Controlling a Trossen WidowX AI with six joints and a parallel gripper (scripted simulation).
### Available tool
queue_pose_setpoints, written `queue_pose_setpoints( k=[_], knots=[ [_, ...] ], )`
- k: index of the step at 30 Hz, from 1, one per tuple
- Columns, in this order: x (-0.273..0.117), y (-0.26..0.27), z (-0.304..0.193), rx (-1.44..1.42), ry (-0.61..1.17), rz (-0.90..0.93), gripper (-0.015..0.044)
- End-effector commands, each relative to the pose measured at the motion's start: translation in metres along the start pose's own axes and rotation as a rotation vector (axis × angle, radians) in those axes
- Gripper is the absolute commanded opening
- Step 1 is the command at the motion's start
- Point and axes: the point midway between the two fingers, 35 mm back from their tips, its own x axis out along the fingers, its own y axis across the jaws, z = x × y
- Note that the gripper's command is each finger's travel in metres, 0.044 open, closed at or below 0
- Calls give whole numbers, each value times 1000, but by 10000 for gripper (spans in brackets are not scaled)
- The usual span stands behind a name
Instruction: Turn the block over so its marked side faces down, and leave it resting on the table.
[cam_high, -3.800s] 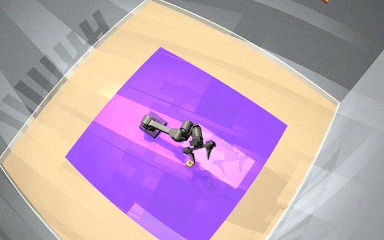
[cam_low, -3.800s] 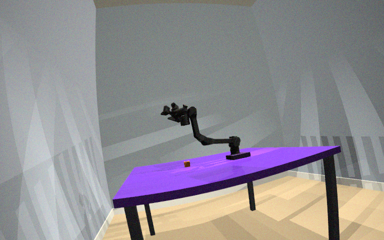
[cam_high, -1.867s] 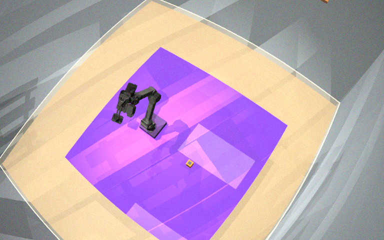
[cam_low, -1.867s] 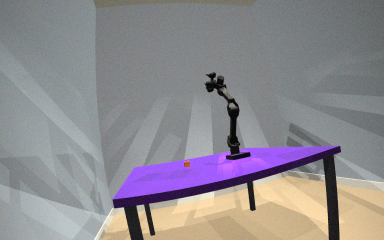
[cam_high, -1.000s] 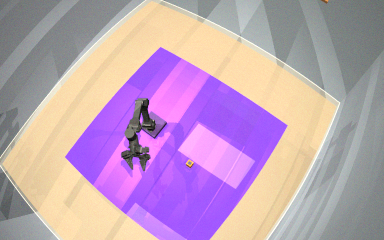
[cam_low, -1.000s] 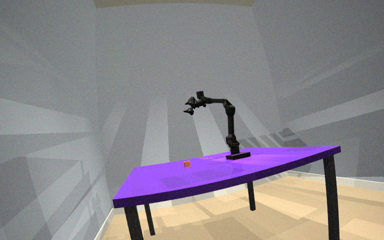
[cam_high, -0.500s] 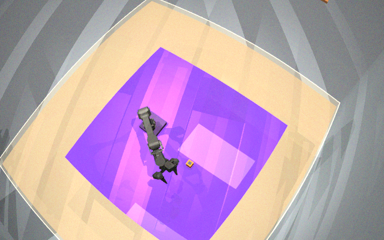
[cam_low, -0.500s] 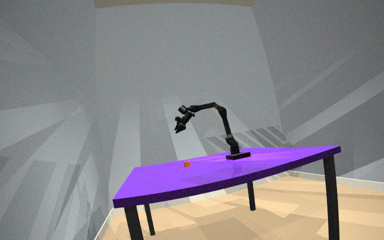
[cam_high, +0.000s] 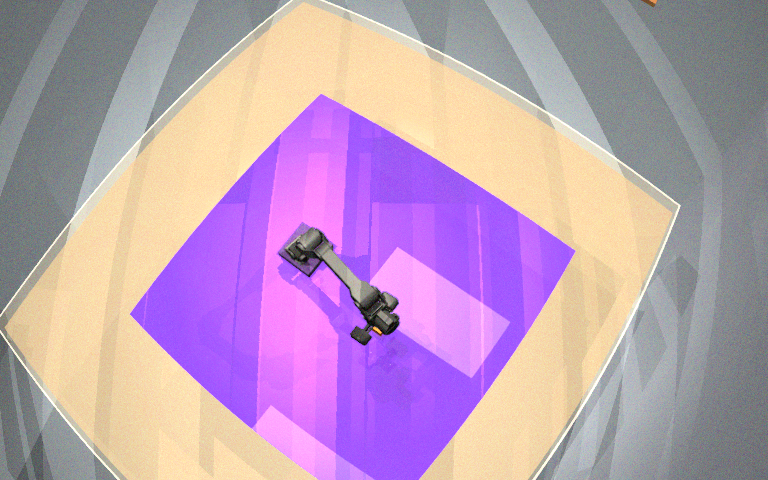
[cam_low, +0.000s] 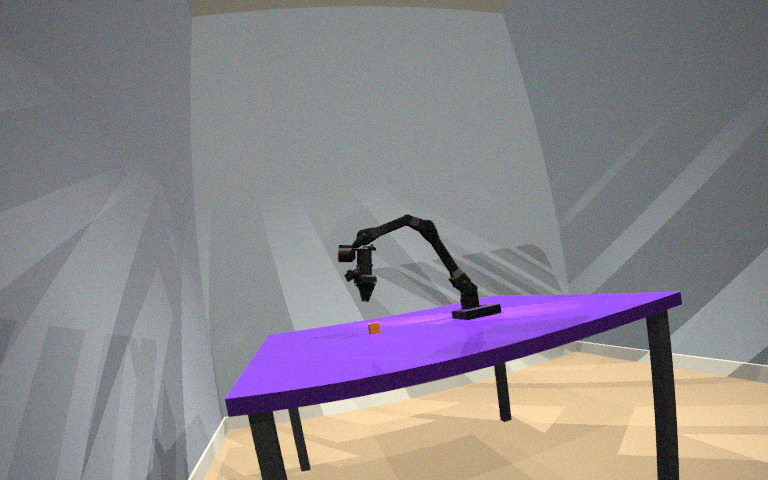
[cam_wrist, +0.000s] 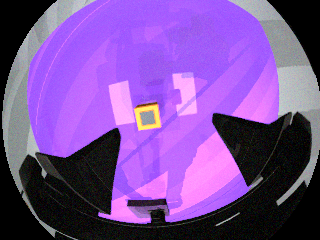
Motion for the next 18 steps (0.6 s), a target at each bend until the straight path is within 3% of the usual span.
queue_pose_setpoints(
  k=[1,6,10,18],
  knots=[
    [19,28,-12,-1,135,1,440],
    [21,28,-12,-1,135,1,440],
    [52,27,-16,-1,135,1,440],
    [68,26,-19,-1,135,1,440]
  ],
)
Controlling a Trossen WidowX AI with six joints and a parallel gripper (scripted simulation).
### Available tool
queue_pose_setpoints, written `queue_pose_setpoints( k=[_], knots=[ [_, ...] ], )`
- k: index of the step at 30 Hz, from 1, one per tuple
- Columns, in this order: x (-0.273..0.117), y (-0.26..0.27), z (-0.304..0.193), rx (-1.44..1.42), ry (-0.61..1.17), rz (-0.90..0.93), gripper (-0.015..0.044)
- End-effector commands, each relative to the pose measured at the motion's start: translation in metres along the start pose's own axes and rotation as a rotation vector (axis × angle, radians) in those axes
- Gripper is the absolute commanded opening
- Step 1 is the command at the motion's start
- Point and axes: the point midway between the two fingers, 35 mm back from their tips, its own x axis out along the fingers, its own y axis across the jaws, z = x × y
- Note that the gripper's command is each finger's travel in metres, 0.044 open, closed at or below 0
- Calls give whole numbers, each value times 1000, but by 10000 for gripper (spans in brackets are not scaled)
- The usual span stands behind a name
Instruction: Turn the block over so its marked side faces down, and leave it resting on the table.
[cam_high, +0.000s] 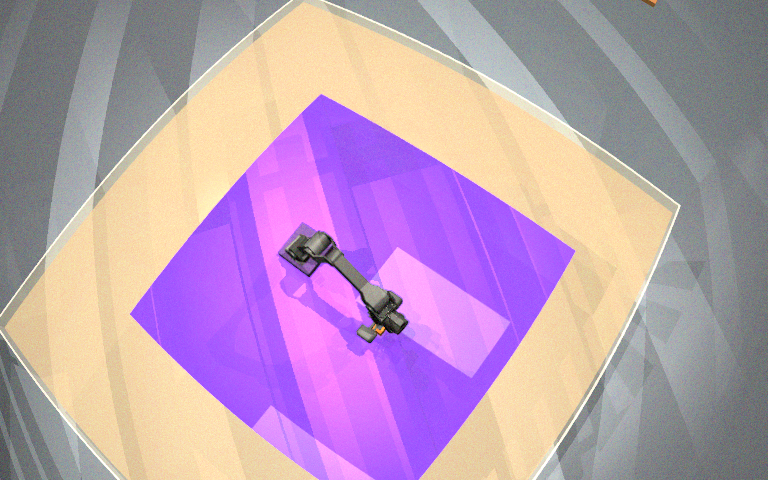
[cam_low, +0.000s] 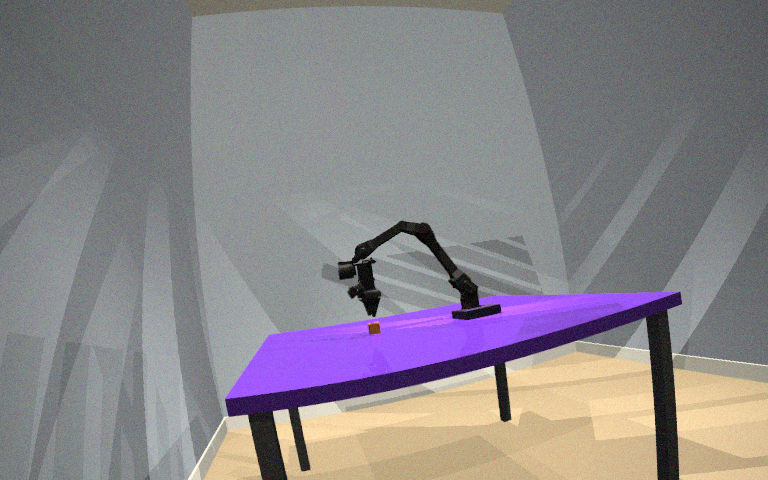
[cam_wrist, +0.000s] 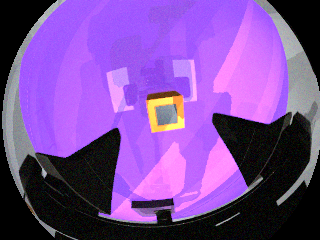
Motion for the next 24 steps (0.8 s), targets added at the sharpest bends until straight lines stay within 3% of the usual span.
queue_pose_setpoints(
  k=[1,24],
  knots=[
    [13,-1,-2,2,7,-4,440],
    [44,-2,-2,2,7,-4,440]
  ],
)
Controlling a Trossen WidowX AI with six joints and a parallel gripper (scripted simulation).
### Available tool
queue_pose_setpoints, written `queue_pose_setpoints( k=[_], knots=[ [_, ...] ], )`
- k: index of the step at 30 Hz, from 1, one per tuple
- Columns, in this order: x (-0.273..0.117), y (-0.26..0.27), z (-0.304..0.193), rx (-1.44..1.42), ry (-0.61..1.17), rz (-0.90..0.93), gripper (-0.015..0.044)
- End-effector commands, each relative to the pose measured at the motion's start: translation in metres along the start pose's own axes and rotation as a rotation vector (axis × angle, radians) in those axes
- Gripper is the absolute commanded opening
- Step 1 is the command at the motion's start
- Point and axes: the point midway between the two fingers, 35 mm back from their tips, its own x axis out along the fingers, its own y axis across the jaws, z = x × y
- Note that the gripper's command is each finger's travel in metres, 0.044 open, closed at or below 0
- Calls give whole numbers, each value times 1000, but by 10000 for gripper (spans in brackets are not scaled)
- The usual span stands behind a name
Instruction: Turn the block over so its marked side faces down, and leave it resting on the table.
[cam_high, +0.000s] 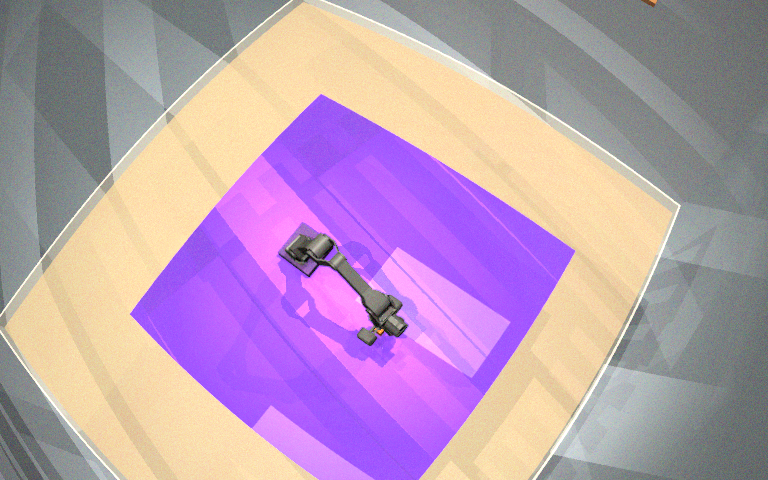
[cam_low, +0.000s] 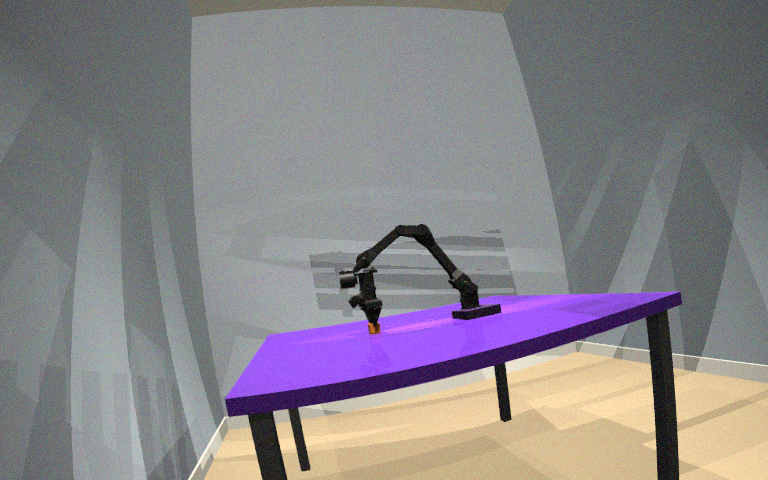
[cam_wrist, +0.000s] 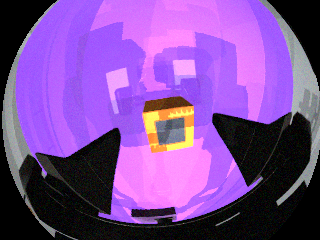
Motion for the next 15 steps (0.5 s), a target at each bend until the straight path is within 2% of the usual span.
queue_pose_setpoints(
  k=[1,2,12,15],
  knots=[
    [9,0,-3,-2,11,-3,440],
    [9,0,-3,-2,11,-3,440],
    [9,0,-3,-2,11,-3,177],
    [9,0,-3,-2,11,-3,157]
  ],
)
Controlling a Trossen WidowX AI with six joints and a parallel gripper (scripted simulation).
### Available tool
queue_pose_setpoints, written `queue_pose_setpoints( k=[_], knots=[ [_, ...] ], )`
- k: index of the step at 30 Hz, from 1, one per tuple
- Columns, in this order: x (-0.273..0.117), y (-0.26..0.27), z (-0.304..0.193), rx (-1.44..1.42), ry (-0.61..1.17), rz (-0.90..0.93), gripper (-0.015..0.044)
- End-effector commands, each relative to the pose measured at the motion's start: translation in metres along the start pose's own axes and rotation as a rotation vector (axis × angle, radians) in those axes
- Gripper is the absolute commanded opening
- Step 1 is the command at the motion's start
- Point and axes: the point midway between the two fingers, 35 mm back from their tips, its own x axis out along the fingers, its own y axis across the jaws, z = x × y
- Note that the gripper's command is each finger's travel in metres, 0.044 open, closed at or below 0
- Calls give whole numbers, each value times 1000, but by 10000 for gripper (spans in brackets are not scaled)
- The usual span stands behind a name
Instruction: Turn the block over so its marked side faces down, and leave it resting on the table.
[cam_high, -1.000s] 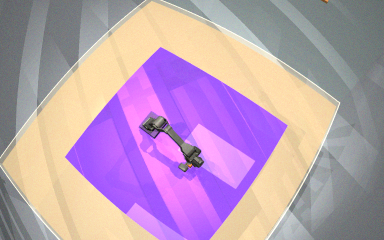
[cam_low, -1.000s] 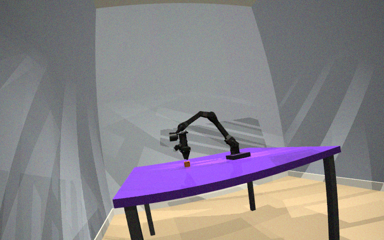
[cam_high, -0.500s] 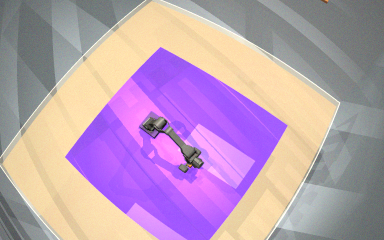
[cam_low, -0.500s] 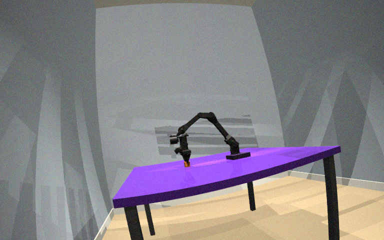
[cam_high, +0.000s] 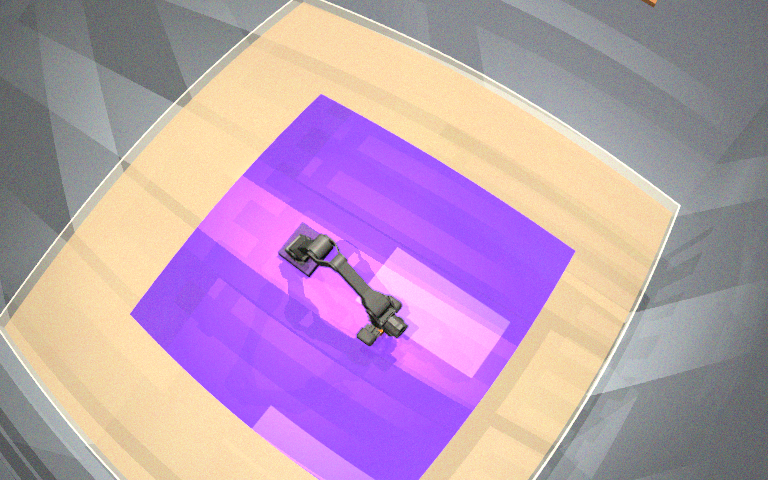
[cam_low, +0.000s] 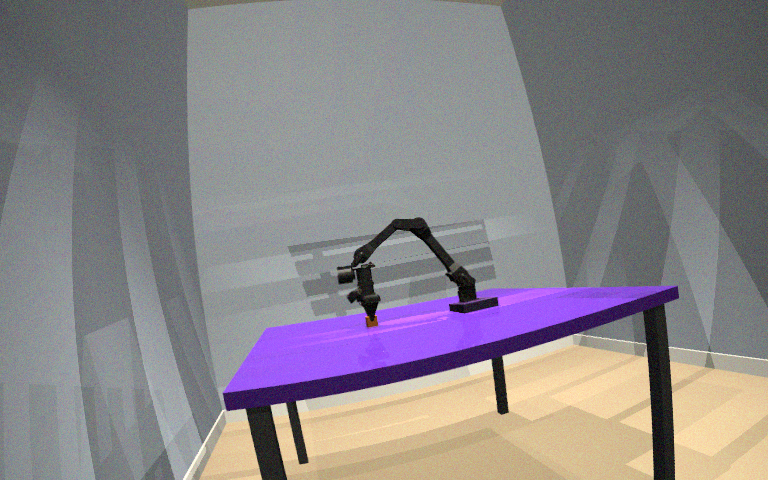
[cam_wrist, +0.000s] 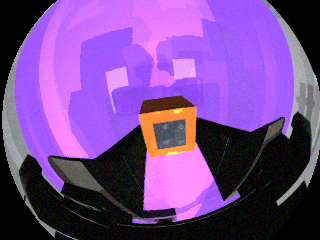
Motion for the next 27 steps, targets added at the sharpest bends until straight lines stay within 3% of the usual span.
queue_pose_setpoints(
  k=[1,14,17,21,27],
  knots=[
    [1,0,0,-2,2,-2,151],
    [1,0,0,-2,2,-2,64],
    [-8,0,0,-2,2,-2,0],
    [-28,0,0,-2,2,-2,0],
    [-28,0,0,-2,-19,-1,0]
  ],
)
